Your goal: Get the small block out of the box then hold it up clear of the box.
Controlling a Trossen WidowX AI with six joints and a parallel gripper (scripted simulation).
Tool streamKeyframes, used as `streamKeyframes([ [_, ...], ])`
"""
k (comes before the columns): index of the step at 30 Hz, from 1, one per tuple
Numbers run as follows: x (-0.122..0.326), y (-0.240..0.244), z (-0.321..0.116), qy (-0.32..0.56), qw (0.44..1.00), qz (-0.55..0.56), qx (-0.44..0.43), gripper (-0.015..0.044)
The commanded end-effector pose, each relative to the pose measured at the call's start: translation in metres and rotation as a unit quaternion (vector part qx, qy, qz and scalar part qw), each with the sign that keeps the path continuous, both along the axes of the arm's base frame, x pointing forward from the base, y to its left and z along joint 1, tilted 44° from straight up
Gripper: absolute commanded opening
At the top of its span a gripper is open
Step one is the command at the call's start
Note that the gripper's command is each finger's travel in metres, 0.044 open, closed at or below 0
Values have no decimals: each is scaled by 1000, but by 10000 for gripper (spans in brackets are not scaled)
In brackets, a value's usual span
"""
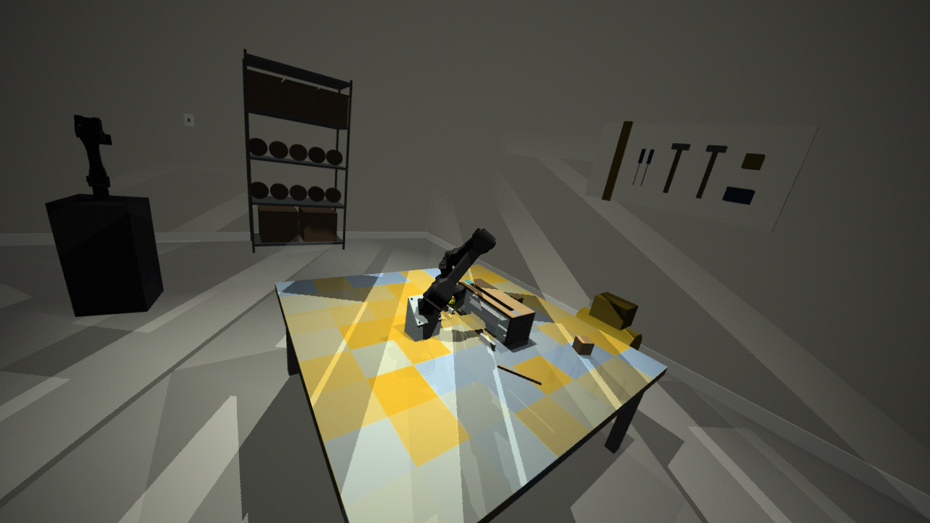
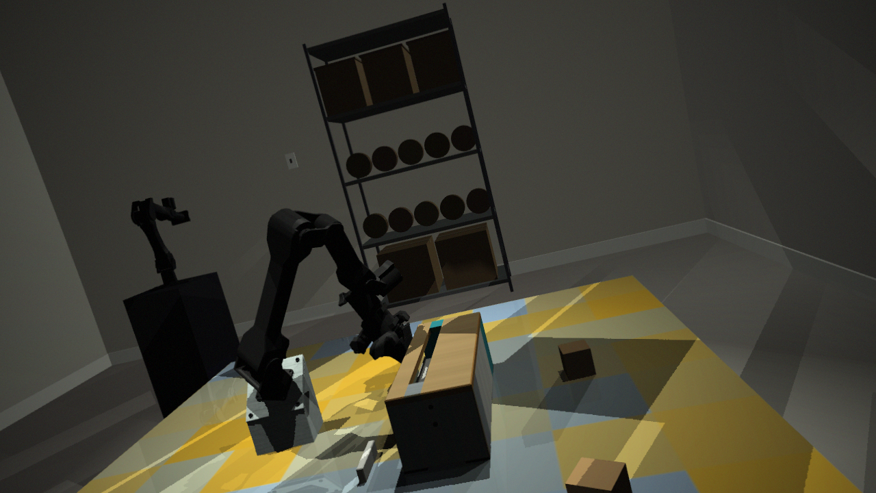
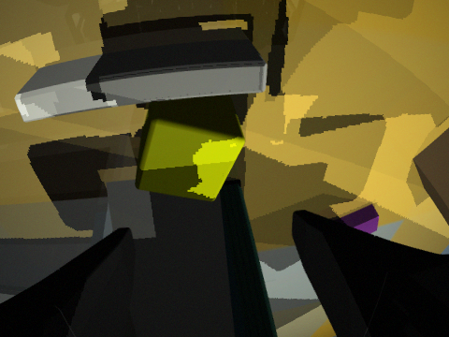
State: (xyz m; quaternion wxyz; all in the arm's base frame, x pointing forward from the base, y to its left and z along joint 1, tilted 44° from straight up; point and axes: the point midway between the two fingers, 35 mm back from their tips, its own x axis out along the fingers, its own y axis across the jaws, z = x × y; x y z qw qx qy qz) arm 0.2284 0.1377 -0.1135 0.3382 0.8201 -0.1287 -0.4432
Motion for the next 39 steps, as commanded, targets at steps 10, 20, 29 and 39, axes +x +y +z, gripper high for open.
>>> streamKeyframes([
  [10,4,-18,-15,0,1000,1,-7,285],
  [20,6,-31,-24,0,1000,1,-8,285],
  [29,7,-34,-27,-1,1000,0,-9,154],
  [39,4,-18,-13,0,1000,1,-6,0],
])
